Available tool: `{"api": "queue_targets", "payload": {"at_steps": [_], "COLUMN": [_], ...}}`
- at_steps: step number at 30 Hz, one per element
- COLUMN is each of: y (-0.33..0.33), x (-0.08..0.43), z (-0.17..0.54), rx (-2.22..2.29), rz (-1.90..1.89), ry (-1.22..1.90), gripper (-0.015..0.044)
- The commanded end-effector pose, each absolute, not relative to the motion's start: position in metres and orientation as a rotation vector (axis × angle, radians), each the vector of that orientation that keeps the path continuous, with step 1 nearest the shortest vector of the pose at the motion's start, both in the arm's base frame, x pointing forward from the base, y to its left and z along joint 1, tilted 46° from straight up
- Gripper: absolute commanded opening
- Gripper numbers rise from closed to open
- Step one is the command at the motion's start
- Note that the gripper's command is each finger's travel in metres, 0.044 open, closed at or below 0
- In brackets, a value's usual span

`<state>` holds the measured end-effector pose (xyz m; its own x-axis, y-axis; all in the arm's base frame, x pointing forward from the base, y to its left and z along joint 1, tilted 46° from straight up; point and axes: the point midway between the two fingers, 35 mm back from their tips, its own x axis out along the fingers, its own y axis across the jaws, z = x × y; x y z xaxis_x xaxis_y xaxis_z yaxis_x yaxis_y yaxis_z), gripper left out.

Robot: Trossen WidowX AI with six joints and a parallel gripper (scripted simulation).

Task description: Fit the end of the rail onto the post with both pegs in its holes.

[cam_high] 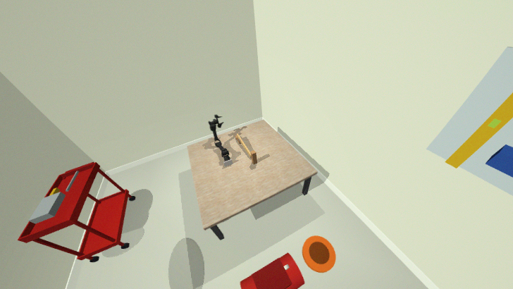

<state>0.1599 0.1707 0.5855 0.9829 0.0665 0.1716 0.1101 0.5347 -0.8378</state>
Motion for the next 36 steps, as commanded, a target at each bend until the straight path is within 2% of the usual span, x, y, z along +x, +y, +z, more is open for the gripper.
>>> {"api": "queue_targets", "payload": {"at_steps": [1,2,10,17,20,31,36], "y": [0.169,0.162,0.049,-0.065,-0.113,-0.212,-0.256], "x": [0.159,0.157,0.140,0.150,0.163,0.217,0.254], "z": [0.587,0.591,0.634,0.634,0.621,0.547,0.480], "rx": [-1.006,-1.000,-0.897,-0.767,-0.715,-0.636,-0.600], "rz": [-0.026,-0.026,-0.063,-0.148,-0.187,-0.221,-0.210], "ry": [-0.195,-0.206,-0.334,-0.366,-0.341,-0.183,-0.019], "gripper": [0.0426,0.0440,0.0440,0.0440,0.0440,0.0440,0.0440]}}
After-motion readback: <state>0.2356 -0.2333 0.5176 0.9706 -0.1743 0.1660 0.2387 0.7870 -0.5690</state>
